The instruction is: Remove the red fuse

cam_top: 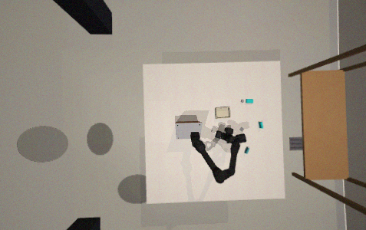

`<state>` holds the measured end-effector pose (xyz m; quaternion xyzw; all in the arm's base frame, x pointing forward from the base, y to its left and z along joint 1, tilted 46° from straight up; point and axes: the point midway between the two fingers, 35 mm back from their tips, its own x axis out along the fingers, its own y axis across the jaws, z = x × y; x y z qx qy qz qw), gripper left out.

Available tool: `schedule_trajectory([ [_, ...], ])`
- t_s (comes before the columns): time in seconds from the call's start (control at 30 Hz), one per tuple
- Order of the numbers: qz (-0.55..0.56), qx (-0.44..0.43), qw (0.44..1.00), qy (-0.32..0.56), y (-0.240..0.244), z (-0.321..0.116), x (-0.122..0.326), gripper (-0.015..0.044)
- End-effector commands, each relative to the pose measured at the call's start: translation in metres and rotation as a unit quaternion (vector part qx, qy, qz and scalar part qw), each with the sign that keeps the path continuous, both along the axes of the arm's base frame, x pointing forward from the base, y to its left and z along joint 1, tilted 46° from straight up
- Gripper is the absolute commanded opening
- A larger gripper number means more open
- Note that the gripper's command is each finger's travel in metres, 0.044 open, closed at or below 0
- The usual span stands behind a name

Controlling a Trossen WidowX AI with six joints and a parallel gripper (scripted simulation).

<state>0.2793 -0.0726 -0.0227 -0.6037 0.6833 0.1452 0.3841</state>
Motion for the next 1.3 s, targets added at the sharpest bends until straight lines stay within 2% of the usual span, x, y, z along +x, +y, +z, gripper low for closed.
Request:
schedule_trajectory([
  [0.0,-0.002,0.001,1.0,-0.002,0.001,0.002,0.0,0.0],
  [1.27,-0.001,0.0,1.0,-0.001,0.015,0.014,0.0,0.0],
])
